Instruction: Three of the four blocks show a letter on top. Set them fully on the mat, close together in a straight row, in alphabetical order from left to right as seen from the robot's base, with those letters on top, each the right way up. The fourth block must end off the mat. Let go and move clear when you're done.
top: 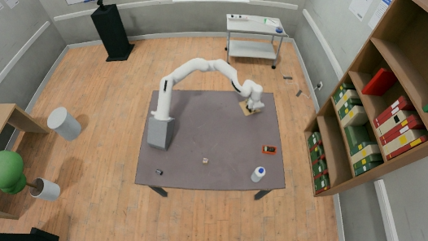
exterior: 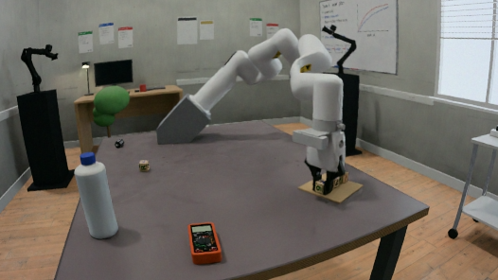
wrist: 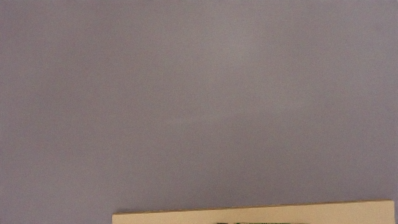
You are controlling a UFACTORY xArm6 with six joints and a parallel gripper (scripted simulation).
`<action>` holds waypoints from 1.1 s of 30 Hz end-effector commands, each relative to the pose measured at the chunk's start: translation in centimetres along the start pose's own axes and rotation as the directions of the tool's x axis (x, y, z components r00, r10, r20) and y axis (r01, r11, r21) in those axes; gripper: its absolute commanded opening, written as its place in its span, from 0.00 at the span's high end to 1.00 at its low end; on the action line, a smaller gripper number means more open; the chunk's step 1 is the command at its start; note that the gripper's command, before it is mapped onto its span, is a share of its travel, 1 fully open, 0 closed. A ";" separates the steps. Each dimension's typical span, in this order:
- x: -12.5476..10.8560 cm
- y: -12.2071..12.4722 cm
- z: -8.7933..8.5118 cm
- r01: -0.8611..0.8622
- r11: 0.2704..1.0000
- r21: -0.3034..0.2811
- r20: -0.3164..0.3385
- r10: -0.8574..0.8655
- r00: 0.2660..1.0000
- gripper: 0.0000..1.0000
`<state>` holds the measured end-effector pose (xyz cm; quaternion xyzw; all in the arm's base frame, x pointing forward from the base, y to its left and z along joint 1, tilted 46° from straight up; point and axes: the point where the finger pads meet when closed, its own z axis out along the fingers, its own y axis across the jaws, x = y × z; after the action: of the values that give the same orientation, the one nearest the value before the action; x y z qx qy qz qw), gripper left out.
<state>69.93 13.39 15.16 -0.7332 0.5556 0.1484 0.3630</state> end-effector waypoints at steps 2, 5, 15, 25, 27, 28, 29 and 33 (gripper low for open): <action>0.0 -0.1 -0.2 0.001 1.000 0.004 -0.001 -0.001 1.000 0.60; 0.0 -0.1 -0.2 0.001 1.000 0.004 -0.001 -0.001 1.000 0.56; 0.0 -0.1 -0.2 0.001 1.000 0.004 -0.001 -0.001 1.000 0.52; 0.0 -0.1 -1.0 0.001 1.000 0.004 -0.001 -0.001 1.000 0.52; 0.0 -0.1 -1.7 0.001 1.000 0.004 -0.001 -0.001 1.000 0.52; 0.0 -0.1 -2.2 0.001 1.000 0.004 -0.001 -0.001 1.000 0.52; 0.0 -0.1 -2.7 0.001 1.000 0.004 -0.001 -0.001 1.000 0.52; 0.0 -0.1 -3.8 0.001 1.000 0.004 -0.002 -0.001 1.000 0.52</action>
<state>69.55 11.68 16.91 -0.7331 0.5556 0.1476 0.3634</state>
